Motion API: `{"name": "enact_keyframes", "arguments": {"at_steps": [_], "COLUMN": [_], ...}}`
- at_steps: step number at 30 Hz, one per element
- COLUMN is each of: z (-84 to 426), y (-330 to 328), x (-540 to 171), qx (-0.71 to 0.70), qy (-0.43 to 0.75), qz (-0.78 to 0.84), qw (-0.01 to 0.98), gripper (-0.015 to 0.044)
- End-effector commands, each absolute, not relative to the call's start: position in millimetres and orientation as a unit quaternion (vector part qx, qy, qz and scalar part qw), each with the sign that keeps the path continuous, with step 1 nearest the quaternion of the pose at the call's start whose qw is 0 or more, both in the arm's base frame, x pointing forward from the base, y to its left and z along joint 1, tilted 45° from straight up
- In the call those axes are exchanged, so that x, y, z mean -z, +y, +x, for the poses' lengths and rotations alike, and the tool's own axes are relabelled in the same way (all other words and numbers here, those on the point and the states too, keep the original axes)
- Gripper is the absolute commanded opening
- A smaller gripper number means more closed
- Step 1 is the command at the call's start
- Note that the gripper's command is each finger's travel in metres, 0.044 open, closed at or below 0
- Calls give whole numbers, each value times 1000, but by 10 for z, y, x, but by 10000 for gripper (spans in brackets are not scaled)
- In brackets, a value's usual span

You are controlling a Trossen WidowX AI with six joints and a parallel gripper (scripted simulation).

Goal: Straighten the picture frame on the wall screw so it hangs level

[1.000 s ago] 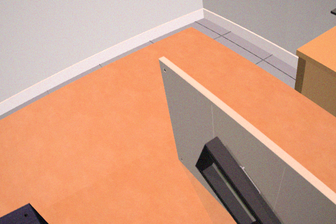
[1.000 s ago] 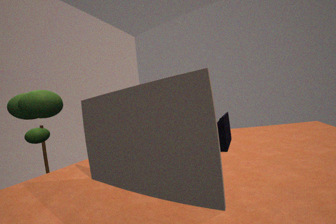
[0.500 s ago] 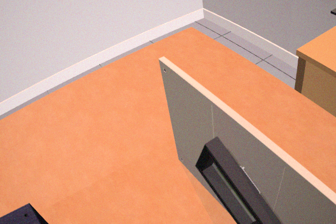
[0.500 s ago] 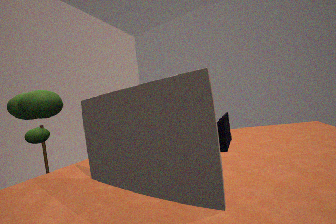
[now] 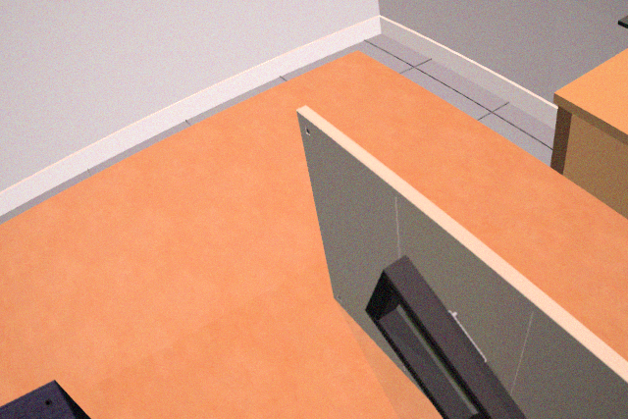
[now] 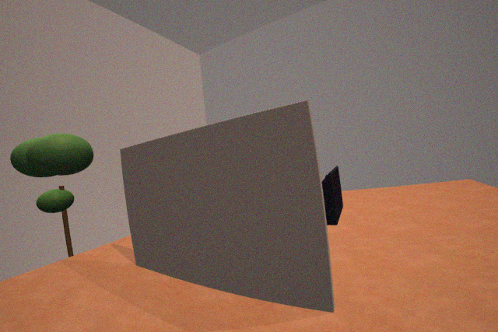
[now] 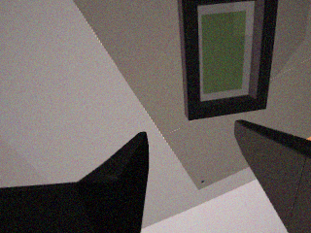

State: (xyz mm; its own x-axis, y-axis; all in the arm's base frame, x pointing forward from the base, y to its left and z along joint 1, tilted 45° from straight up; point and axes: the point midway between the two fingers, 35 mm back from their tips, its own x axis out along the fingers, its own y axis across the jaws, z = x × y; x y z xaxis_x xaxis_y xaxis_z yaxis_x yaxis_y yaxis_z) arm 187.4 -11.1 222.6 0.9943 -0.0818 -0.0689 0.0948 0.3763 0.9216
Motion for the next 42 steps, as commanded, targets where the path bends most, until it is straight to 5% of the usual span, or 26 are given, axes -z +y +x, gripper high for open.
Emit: {"name": "enact_keyframes", "arguments": {"at_steps": [1, 42], "z": [1873, 2751], "y": [-115, -467], "x": [-2222, -1979], "qx": [55, 36], "qy": [5, -20], "qz": [558, 563], "qw": [828, 825], "gripper": [260, 260]}}
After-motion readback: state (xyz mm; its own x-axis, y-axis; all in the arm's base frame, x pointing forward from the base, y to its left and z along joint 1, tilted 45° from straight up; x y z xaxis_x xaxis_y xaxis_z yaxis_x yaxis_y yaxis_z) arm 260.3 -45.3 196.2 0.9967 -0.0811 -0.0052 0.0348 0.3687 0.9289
